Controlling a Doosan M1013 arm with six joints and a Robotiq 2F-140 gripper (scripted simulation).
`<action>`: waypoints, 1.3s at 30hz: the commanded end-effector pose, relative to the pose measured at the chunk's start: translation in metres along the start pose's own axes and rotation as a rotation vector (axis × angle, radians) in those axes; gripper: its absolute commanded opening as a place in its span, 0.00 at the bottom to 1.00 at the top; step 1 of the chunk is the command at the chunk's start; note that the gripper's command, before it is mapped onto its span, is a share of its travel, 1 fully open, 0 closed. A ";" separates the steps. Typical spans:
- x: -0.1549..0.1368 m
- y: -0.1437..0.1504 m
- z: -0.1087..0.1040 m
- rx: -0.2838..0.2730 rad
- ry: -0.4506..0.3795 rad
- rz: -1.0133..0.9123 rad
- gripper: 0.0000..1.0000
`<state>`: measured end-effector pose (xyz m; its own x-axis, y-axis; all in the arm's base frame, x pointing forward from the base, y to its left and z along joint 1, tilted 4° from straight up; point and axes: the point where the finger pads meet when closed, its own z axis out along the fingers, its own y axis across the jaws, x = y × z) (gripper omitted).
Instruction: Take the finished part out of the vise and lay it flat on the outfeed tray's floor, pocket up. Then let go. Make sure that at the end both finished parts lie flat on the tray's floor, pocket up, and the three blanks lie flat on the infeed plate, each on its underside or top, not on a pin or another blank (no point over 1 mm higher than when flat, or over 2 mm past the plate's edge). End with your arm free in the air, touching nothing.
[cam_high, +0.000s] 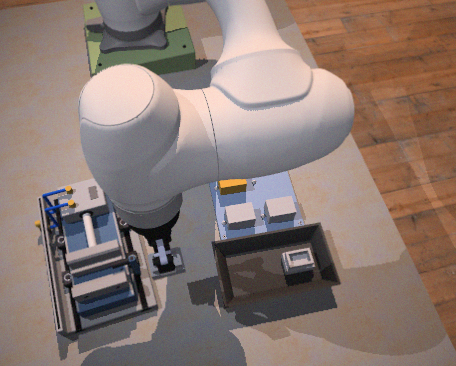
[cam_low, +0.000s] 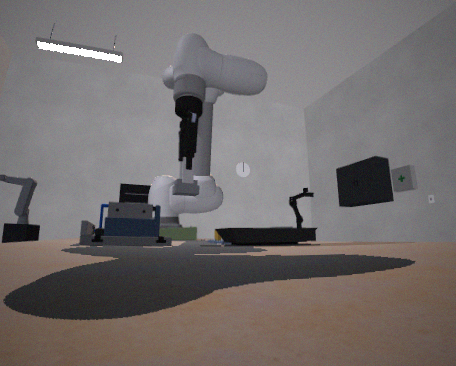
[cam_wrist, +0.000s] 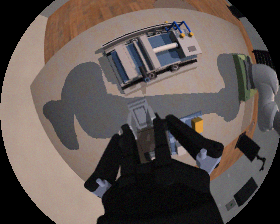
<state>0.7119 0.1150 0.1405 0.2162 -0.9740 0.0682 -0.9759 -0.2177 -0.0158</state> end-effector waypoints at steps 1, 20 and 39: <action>-0.041 -0.009 0.000 -0.001 0.002 0.019 0.00; -0.162 -0.017 0.001 0.000 0.004 0.069 0.00; -0.162 -0.017 0.001 0.000 0.004 0.069 0.00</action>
<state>0.6937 0.2765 0.1289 0.1484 -0.9864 0.0710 -0.9885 -0.1502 -0.0203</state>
